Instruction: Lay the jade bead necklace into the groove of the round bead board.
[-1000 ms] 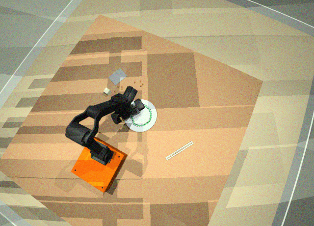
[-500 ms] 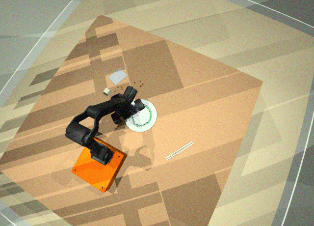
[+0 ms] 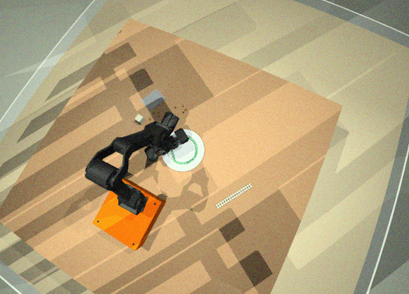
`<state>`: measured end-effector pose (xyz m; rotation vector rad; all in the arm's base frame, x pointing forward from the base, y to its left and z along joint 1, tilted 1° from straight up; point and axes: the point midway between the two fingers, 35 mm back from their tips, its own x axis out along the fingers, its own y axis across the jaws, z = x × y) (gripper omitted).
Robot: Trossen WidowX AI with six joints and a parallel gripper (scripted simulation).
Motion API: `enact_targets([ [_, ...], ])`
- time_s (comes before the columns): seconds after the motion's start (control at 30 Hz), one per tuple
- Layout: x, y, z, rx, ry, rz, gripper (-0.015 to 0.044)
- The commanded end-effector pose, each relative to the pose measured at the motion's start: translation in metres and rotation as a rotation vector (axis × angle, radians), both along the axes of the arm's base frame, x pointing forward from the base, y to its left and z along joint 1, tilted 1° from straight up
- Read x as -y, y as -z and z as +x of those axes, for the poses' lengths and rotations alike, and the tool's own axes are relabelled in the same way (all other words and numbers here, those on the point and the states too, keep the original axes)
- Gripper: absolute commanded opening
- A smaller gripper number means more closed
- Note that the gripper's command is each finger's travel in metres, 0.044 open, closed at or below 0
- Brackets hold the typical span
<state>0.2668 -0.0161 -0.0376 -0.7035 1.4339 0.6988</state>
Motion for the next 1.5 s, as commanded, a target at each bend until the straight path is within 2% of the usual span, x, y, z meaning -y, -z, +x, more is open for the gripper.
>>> enact_targets([
  [0.0, 0.0000, -0.0021, -0.0001, -0.001, -0.002, 0.000, 0.0000],
  [0.77, -0.0061, 0.0022, -0.0067, -0.005, -0.005, 0.001, 0.0000],
  [1.3, -0.0060, -0.0055, -0.0066, -0.004, -0.005, 0.001, 0.0420],
  [1.33, -0.0059, -0.0021, -0.0070, -0.007, -0.009, 0.001, 0.0440],
  [1.47, -0.0059, -0.0059, -0.0070, -0.005, -0.005, 0.001, 0.0440],
])
